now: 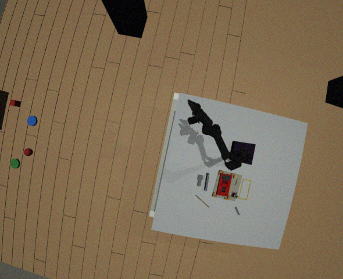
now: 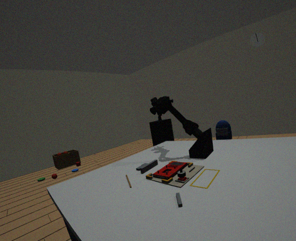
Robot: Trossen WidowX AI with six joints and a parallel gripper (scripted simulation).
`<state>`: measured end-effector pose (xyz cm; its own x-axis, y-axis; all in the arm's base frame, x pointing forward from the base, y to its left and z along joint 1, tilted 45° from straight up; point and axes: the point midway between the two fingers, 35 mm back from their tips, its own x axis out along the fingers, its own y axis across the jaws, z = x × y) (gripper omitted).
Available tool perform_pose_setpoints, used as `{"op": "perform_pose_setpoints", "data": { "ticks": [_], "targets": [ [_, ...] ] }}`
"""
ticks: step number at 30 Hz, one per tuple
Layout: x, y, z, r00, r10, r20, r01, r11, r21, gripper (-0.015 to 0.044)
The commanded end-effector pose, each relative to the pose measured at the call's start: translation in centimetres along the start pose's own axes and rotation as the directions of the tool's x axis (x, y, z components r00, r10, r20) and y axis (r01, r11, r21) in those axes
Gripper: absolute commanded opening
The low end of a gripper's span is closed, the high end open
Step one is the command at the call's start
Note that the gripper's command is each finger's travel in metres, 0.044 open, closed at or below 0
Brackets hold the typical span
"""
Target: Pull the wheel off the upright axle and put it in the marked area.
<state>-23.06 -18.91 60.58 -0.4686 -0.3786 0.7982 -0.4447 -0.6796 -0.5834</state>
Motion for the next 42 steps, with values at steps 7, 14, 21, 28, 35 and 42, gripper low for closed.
{"op": "perform_pose_setpoints", "data": {
  "ticks": [7,14,21,28,35,42],
  "targets": [
    [0.2,4.6,4.0,0.99,0.129,0.05,-0.137,0.967,0.217,0.03],
    [-0.4,7.9,7.9,0.967,0.229,0.111,-0.254,0.899,0.358,0.03],
    [-1.6,10.9,12.3,0.928,0.323,0.186,-0.373,0.8,0.47,0.03],
    [-3.5,13.3,17.1,0.873,0.406,0.271,-0.487,0.678,0.55,0.03],
    [-6.1,15.0,22.2,0.801,0.477,0.362,-0.592,0.541,0.597,0.03],
    [-9.3,16.2,27.2,0.714,0.533,0.455,-0.685,0.394,0.613,0.03]
  ]
}}
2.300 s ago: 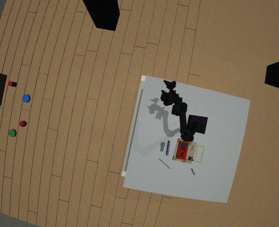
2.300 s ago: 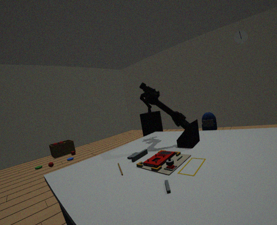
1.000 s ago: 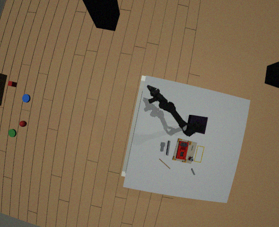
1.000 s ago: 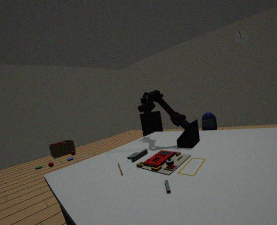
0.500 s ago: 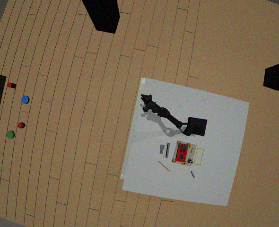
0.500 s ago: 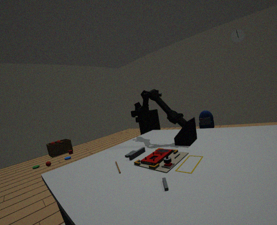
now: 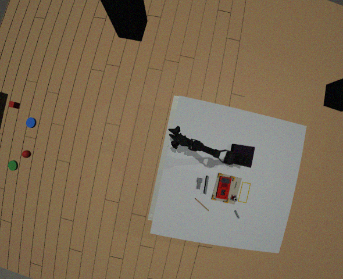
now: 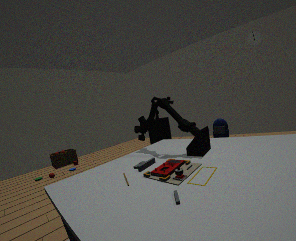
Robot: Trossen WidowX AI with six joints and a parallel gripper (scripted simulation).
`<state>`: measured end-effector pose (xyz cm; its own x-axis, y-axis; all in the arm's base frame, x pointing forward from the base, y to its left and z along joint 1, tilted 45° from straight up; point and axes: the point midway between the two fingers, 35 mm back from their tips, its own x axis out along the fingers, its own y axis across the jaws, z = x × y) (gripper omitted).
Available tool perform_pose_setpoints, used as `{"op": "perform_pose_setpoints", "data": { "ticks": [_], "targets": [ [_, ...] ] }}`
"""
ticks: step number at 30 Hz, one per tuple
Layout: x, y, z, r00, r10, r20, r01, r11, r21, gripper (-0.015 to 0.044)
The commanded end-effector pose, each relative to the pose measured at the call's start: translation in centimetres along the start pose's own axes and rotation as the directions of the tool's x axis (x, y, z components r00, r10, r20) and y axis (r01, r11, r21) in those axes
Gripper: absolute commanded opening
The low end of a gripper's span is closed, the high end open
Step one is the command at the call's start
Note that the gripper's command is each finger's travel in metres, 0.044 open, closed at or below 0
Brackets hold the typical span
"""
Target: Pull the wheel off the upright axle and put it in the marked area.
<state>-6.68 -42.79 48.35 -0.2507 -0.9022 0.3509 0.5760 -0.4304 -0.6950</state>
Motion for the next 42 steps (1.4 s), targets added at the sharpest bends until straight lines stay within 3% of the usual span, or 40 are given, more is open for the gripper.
{"op": "perform_pose_setpoints", "data": {
  "ticks": [1,21,31,42],
  "targets": [
    [0.0,2.4,1.2,0.998,0.059,0.008,-0.059,0.997,0.05,0.03],
    [-4.6,18.5,9.3,0.892,0.446,0.07,-0.449,0.858,0.249,0.03],
    [-10.5,26.2,12.9,0.757,0.644,0.11,-0.65,0.724,0.232,0.03],
    [-18.0,32.6,16.3,0.604,0.789,0.11,-0.78,0.558,0.283,0.03]
  ]
}}
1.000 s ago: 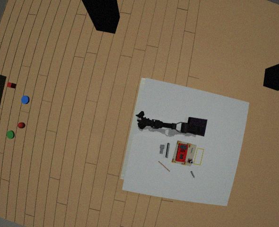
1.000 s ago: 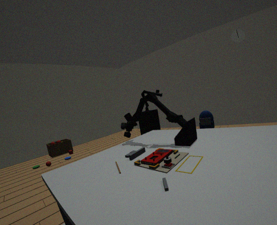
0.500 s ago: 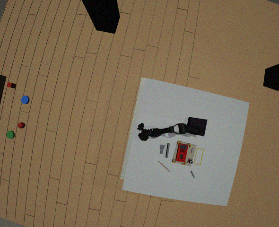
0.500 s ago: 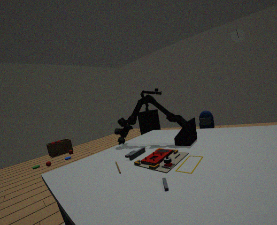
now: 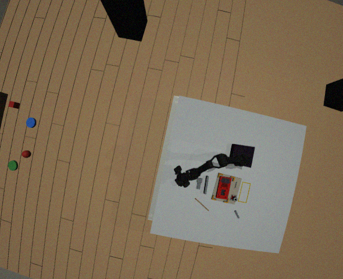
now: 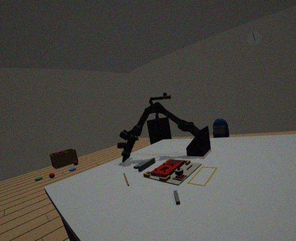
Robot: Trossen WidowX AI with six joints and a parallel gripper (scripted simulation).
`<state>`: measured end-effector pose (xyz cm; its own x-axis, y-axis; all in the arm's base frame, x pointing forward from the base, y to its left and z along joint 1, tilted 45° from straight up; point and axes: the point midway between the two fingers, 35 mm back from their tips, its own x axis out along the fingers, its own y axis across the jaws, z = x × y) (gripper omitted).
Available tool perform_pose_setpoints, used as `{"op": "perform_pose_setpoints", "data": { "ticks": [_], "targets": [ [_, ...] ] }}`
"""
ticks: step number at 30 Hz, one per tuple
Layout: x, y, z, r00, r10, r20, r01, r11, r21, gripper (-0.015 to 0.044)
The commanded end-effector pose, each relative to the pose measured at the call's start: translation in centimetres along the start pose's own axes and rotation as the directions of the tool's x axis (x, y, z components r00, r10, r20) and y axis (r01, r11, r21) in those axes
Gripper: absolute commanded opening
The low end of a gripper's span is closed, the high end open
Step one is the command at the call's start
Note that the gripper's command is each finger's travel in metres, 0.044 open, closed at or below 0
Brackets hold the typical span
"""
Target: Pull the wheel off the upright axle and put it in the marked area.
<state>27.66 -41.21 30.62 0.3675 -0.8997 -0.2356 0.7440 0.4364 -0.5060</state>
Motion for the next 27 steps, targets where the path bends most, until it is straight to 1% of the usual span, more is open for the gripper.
{"op": "perform_pose_setpoints", "data": {
  "ticks": [1,9,19,27],
  "targets": [
    [-0.1,3.2,0.1,0.998,0.059,-0.024,-0.058,0.998,0.02,0.03],
    [-1.2,11.3,-0.6,0.974,0.2,-0.109,-0.196,0.979,0.052,0.03],
    [-3.7,20.2,-2.4,0.922,0.321,-0.219,-0.298,0.946,0.131,0.03],
    [-7.0,27.4,-5.2,0.858,0.377,-0.348,-0.377,0.924,0.071,0.03]
  ]
}}
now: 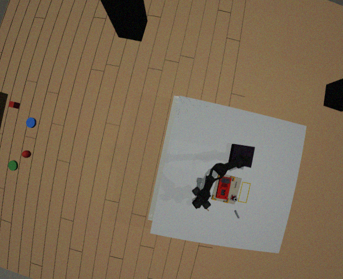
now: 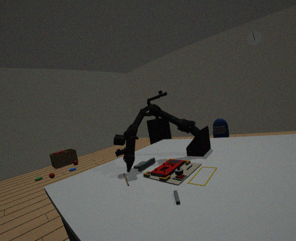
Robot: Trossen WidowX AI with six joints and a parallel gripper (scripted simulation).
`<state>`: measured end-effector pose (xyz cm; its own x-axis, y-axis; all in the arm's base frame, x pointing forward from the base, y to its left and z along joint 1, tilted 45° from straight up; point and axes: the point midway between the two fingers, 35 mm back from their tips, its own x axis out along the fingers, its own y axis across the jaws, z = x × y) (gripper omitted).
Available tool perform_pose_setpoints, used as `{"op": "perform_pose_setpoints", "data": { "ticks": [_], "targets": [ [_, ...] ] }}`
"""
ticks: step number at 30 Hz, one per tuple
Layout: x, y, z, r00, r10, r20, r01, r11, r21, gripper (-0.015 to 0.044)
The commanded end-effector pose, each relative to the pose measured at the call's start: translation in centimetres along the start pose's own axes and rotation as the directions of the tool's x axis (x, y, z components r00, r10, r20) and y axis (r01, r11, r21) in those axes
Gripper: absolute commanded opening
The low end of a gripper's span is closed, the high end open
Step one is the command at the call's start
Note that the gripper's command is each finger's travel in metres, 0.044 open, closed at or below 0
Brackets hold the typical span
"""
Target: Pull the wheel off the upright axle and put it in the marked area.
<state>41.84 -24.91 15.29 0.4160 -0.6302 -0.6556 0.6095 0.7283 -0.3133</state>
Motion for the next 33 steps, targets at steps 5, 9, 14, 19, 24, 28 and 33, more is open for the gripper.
{"op": "perform_pose_setpoints", "data": {
  "ticks": [5,9,14,19,24,28,33],
  "targets": [
    [-0.5,6.9,-3.3,0.993,0.058,-0.104,-0.066,0.995,-0.078,0.03],
    [-1.0,10.1,-5.4,0.984,0.083,-0.155,-0.103,0.987,-0.12,0.03],
    [-1.9,13.4,-8.1,0.973,0.071,-0.221,-0.113,0.977,-0.183,0.03],
    [-3.2,16.8,-11.6,0.958,0.023,-0.285,-0.105,0.956,-0.275,0.03],
    [-5.0,19.7,-15.4,0.945,-0.05,-0.324,-0.085,0.917,-0.389,0.03],
    [-6.8,21.7,-18.6,0.936,-0.129,-0.327,-0.057,0.862,-0.503,0.03],
    [-9.2,23.5,-22.3,0.931,-0.229,-0.285,-0.008,0.767,-0.641,0.03]
  ]
}}
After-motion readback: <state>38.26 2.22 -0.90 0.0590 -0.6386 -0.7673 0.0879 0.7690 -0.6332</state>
